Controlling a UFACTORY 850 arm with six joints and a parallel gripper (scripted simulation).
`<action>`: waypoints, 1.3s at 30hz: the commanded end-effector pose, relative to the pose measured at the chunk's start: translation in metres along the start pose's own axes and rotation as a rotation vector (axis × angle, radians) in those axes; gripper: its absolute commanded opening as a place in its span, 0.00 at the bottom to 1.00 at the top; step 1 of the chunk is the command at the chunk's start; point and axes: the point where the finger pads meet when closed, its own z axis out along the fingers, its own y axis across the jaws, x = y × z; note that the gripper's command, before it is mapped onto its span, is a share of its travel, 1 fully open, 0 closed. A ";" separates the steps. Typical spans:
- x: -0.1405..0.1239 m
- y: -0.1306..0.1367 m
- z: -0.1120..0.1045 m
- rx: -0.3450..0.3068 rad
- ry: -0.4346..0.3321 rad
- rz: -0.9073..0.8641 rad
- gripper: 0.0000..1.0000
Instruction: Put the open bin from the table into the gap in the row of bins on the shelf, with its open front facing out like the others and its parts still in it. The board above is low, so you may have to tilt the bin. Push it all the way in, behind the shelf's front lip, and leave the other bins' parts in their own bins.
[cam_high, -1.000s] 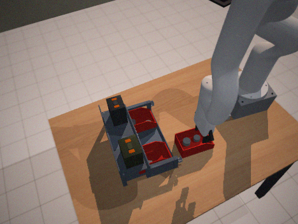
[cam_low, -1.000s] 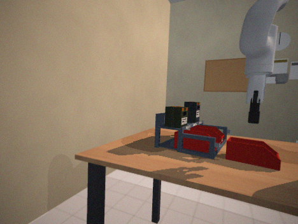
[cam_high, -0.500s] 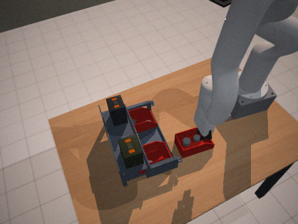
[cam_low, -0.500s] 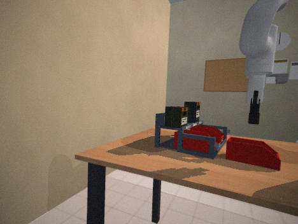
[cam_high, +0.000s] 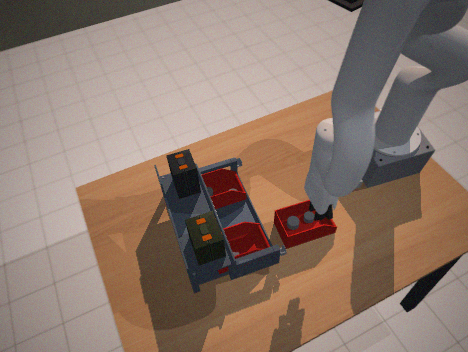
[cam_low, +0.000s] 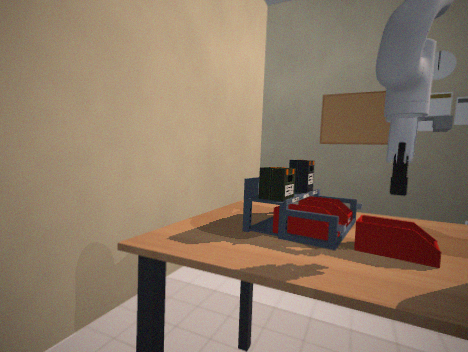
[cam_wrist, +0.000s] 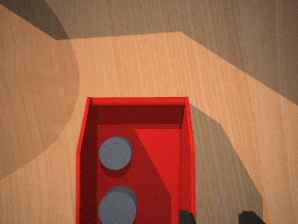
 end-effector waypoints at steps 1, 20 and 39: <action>-0.001 0.000 0.006 -0.001 -0.001 0.000 0.29; -0.001 0.000 0.056 0.005 0.002 0.000 0.29; 0.000 0.000 0.074 -0.001 -0.001 0.000 0.29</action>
